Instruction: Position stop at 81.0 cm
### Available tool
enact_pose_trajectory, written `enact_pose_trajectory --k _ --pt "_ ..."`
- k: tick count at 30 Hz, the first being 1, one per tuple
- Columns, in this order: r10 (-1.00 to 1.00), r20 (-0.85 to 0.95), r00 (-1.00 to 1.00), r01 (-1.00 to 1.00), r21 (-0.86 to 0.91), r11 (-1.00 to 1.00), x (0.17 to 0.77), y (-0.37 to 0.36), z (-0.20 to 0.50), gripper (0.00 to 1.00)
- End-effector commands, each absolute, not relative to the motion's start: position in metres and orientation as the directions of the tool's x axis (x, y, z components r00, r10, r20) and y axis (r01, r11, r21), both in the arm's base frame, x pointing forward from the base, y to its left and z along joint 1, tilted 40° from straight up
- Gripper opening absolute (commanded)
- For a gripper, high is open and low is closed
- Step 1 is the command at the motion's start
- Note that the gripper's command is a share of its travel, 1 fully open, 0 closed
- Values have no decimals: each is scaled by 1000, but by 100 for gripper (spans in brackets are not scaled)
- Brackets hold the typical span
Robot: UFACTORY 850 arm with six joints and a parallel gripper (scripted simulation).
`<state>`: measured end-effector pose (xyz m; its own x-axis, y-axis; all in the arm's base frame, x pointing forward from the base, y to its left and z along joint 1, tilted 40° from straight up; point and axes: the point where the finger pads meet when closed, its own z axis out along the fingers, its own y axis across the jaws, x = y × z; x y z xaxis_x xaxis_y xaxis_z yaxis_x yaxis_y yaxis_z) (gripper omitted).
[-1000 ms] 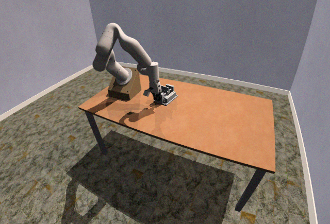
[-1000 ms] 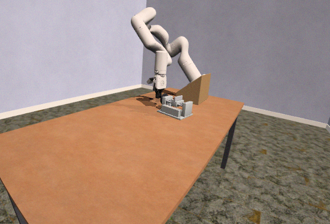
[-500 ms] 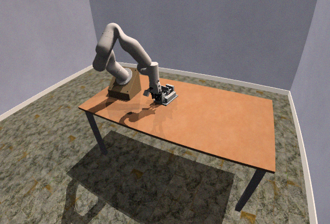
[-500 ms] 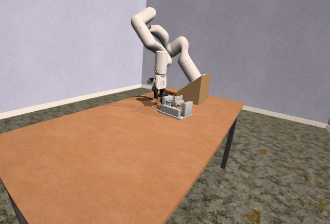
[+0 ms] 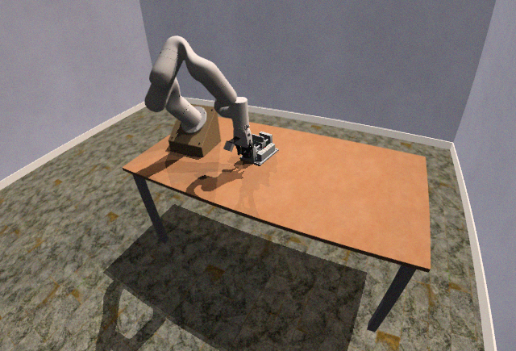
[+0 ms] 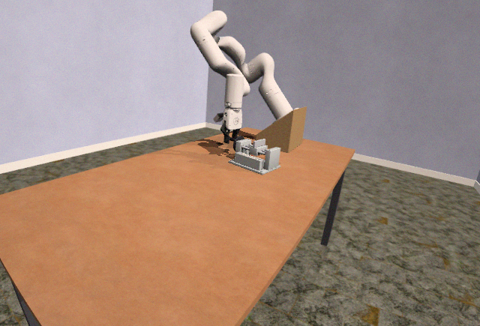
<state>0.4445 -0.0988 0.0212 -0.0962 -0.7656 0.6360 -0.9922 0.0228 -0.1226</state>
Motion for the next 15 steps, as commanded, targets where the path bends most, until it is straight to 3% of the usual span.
enact_pose_trajectory --k 1,15 --pt "-766 636 -97 -992 -124 22 445 -98 22 57" --pt "-766 636 -97 -992 -124 22 439 -48 82 57"
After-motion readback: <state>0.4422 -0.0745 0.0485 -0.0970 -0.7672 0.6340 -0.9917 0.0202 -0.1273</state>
